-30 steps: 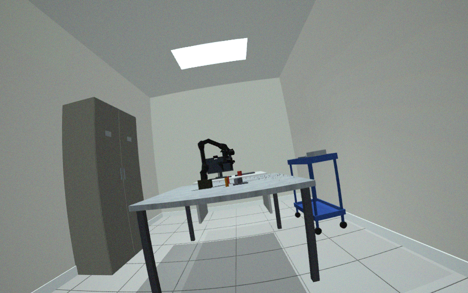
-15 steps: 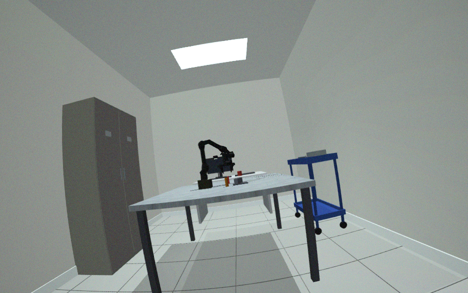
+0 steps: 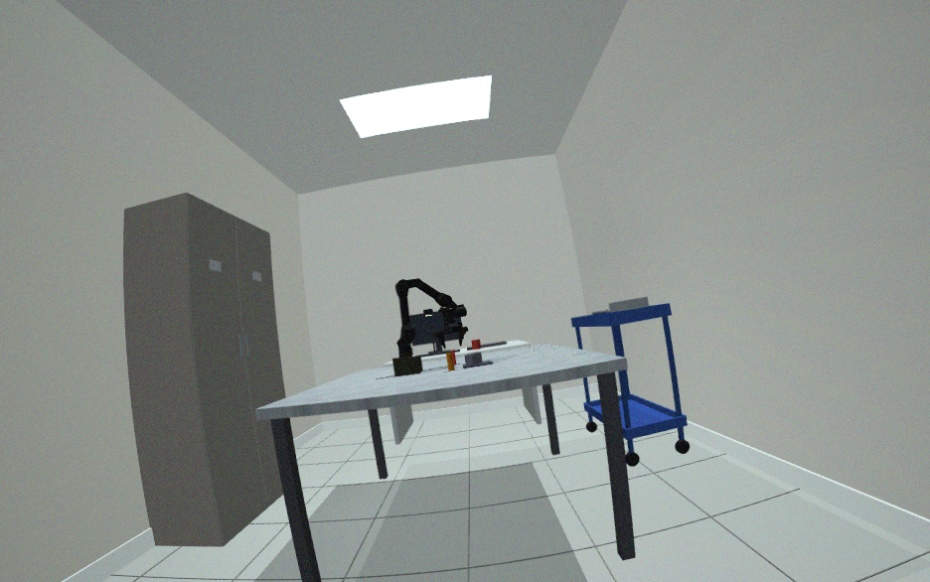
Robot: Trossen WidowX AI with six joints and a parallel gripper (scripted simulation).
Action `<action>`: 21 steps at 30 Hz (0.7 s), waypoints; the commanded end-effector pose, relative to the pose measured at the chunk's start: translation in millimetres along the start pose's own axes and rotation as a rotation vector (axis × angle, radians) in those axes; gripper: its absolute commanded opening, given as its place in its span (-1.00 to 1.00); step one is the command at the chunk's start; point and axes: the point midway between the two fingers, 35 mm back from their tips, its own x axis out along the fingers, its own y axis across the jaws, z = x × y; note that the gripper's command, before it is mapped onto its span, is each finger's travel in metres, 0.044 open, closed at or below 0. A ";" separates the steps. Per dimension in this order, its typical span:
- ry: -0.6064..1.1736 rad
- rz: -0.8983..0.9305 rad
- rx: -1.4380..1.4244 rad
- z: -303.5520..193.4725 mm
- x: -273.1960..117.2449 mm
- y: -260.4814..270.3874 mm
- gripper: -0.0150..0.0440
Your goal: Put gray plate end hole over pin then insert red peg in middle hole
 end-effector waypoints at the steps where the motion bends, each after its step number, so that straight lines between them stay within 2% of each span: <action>1: -0.004 -0.014 0.005 0.8 10.4 -2.1 1.00; 21: -0.004 -0.015 0.005 1.4 43.2 -2.7 1.00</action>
